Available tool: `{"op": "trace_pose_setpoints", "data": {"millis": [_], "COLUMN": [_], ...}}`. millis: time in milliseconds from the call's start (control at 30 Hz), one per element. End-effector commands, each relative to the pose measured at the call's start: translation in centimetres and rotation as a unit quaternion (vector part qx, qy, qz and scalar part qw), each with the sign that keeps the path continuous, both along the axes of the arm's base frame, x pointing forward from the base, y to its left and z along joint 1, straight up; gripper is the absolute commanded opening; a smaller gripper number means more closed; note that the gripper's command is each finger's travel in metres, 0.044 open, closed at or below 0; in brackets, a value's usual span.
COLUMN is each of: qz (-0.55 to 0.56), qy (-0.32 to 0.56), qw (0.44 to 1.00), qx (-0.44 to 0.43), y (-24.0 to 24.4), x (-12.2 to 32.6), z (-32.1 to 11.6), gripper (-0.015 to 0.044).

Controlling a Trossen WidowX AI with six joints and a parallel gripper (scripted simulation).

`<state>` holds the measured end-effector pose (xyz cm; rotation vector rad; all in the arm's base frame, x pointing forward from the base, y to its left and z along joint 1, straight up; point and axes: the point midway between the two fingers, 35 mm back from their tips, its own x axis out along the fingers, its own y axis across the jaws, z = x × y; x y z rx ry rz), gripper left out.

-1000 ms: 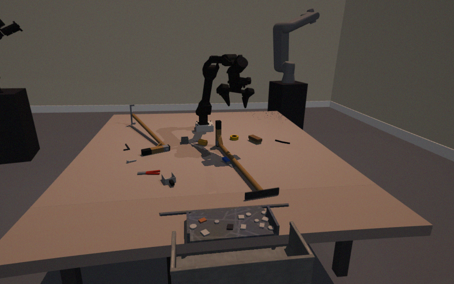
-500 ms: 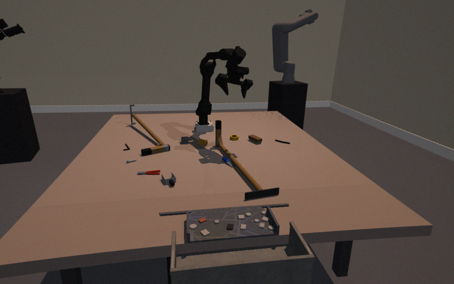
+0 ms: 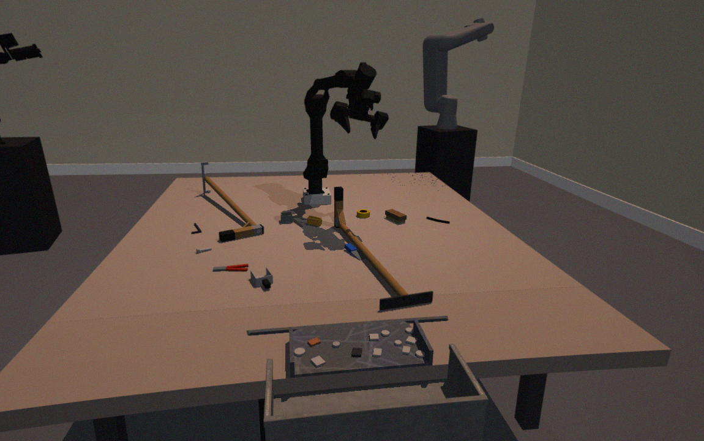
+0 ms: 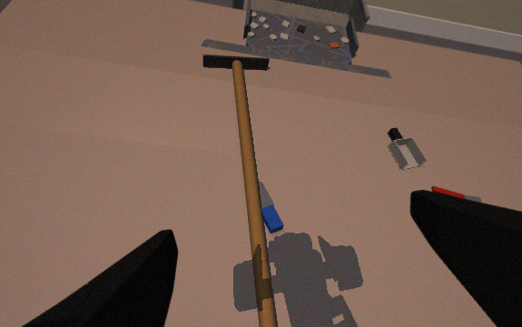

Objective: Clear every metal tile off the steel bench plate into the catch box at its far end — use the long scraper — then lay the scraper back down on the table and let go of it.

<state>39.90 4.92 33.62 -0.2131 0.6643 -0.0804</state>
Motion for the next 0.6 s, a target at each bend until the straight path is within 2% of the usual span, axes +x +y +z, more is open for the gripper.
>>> {"op": "trace_pose_setpoints", "data": {"millis": [0, 567], "qz": [-0.008, -0.030], "qy": [-0.016, -0.091], "qw": [1.000, 0.995], "qx": [0.001, 0.012], "y": [-0.1, -0.8], "x": [-1.0, -5.5], "z": [0.6, 3.3], "gripper": [0.0440, 0.0440]}}
